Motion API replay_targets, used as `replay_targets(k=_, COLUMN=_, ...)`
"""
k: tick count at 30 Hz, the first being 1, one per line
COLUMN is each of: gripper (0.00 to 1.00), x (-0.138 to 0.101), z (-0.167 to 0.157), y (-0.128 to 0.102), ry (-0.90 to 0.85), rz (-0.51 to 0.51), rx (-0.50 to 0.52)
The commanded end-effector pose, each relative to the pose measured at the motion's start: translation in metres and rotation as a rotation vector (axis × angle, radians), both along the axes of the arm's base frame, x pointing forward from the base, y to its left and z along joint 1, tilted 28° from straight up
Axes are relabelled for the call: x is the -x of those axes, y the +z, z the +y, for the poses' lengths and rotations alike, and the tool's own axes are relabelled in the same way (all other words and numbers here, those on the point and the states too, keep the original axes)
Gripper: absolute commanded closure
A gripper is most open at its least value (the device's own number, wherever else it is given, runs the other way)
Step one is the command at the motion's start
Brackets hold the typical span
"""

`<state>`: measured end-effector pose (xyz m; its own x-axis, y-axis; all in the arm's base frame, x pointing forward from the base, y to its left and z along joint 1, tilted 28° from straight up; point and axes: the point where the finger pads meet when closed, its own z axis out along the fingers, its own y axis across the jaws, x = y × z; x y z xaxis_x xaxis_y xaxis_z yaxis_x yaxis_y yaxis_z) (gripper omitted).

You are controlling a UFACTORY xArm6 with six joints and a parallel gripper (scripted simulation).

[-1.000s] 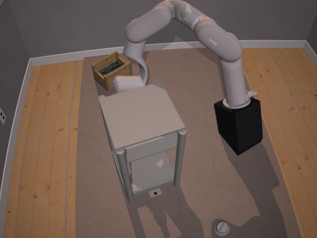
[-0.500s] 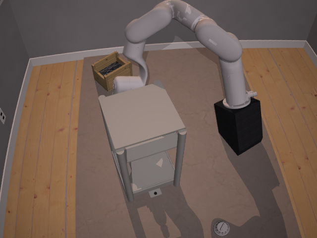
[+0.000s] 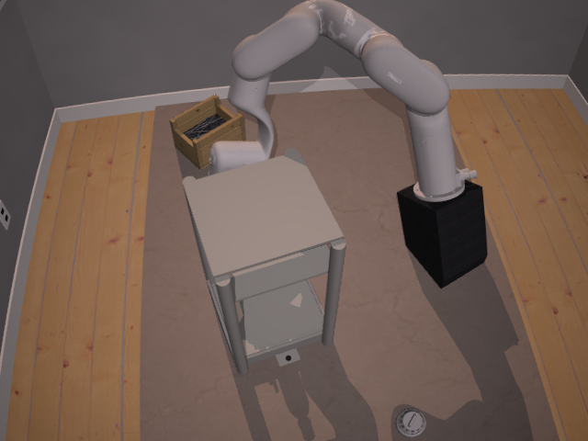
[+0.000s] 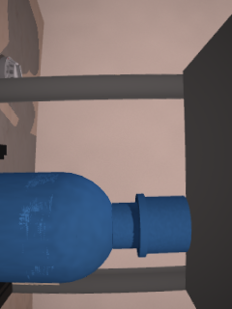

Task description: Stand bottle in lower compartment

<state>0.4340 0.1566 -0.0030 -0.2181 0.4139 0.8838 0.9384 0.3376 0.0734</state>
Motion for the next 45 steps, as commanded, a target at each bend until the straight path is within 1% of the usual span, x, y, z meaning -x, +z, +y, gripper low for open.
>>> replay_targets(k=1, gripper=0.30, x=-0.001, z=0.000, y=0.001, ry=0.001, rz=-0.003, rx=0.000)
replay_targets(k=22, gripper=0.30, x=-0.003, z=-0.007, y=0.005, ry=0.001, rz=-0.003, rx=0.000)
replay_targets(k=32, gripper=0.30, x=-0.007, z=-0.019, y=0.012, ry=0.001, rz=-0.003, rx=0.000)
replay_targets(k=45, gripper=0.30, x=-0.017, z=-0.051, y=0.029, ry=0.001, rz=-0.003, rx=0.000)
